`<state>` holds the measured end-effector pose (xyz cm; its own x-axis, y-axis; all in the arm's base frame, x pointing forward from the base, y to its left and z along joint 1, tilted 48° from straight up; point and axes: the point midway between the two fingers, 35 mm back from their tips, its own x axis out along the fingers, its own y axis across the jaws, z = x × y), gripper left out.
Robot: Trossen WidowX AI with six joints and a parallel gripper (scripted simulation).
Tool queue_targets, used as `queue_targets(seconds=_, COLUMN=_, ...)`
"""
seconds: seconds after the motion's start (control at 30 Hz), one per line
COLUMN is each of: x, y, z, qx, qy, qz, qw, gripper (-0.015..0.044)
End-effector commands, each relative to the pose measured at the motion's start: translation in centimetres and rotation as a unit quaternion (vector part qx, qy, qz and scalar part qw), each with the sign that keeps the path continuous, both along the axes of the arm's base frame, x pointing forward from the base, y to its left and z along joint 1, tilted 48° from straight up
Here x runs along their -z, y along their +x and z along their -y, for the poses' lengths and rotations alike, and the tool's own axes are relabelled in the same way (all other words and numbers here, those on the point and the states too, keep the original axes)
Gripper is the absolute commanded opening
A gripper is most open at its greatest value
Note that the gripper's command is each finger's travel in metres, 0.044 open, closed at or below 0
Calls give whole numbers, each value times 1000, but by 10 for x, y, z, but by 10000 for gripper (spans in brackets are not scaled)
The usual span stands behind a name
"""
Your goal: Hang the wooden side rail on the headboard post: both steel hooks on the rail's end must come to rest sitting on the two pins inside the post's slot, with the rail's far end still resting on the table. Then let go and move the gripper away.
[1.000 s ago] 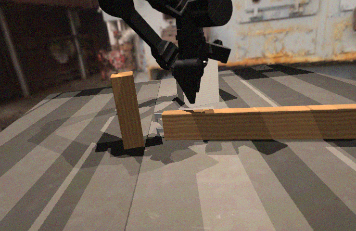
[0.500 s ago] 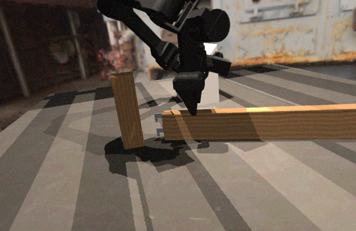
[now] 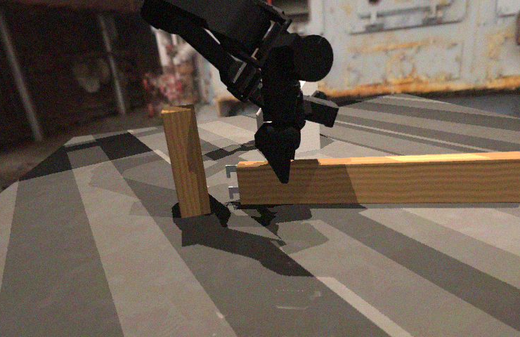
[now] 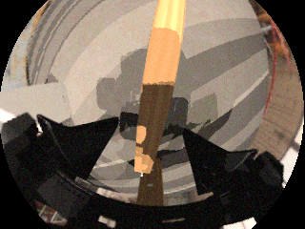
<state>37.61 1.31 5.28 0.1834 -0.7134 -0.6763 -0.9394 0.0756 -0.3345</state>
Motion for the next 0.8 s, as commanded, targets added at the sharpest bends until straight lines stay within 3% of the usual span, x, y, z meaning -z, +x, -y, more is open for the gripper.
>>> queue_targets(seconds=0.0, x=4, y=0, z=4, qx=-2, qy=-2, qz=-2, qw=1000, gripper=440)
queue_targets(seconds=0.63, x=22, y=4, z=25, qx=-2, qy=-4, qz=-2, qw=1000, gripper=440)
queue_targets(seconds=0.77, x=22, y=4, z=25, qx=-2, qy=-4, qz=-2, qw=1000, gripper=335)
